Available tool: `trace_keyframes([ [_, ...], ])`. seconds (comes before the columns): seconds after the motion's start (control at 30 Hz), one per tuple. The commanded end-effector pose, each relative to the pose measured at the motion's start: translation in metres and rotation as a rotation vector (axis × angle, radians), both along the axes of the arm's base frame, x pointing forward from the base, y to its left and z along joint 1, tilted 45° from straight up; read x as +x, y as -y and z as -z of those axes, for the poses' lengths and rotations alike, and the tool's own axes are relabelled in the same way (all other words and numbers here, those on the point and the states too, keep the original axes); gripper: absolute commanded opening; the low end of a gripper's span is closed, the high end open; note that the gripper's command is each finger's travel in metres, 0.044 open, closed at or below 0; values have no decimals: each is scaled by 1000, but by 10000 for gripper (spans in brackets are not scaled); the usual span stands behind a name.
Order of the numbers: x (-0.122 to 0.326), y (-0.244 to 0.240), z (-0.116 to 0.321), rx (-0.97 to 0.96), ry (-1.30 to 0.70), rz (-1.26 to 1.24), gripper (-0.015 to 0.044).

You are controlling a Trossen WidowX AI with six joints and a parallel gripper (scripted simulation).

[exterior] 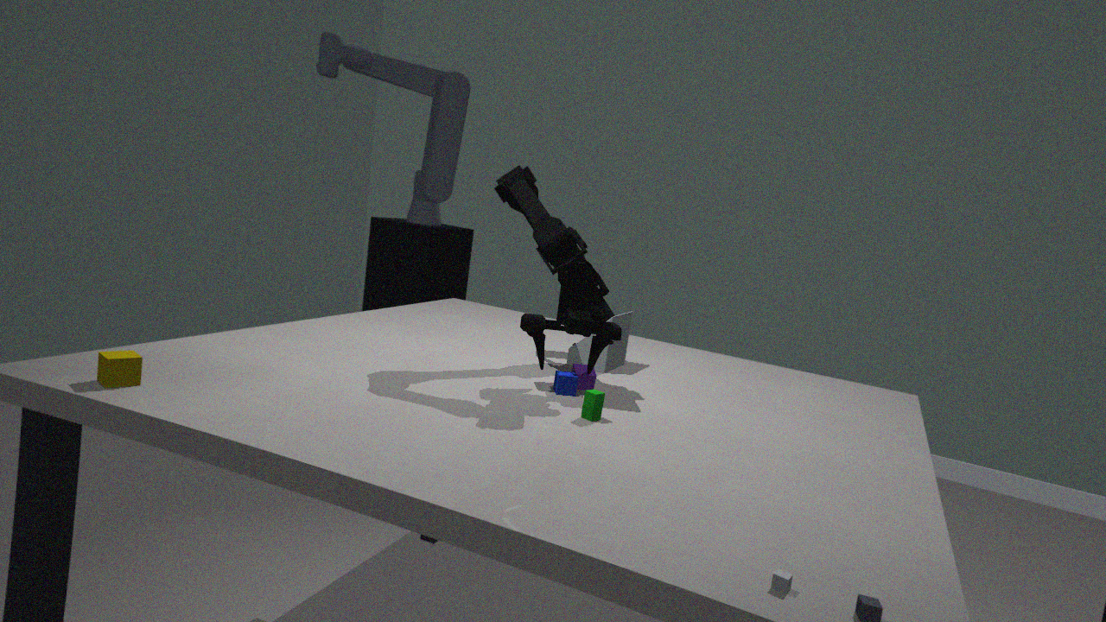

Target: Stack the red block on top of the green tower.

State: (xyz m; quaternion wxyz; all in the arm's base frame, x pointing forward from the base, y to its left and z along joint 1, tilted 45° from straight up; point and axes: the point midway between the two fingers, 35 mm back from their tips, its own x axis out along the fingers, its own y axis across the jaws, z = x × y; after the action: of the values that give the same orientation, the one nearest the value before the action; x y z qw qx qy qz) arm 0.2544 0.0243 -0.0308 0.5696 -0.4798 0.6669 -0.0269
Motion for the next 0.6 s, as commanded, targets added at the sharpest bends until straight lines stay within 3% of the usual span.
trace_keyframes([
  [0.0,-6,17,9,-34,-25,18,440],
  [0.57,-5,24,15,-35,-25,18,440],
])
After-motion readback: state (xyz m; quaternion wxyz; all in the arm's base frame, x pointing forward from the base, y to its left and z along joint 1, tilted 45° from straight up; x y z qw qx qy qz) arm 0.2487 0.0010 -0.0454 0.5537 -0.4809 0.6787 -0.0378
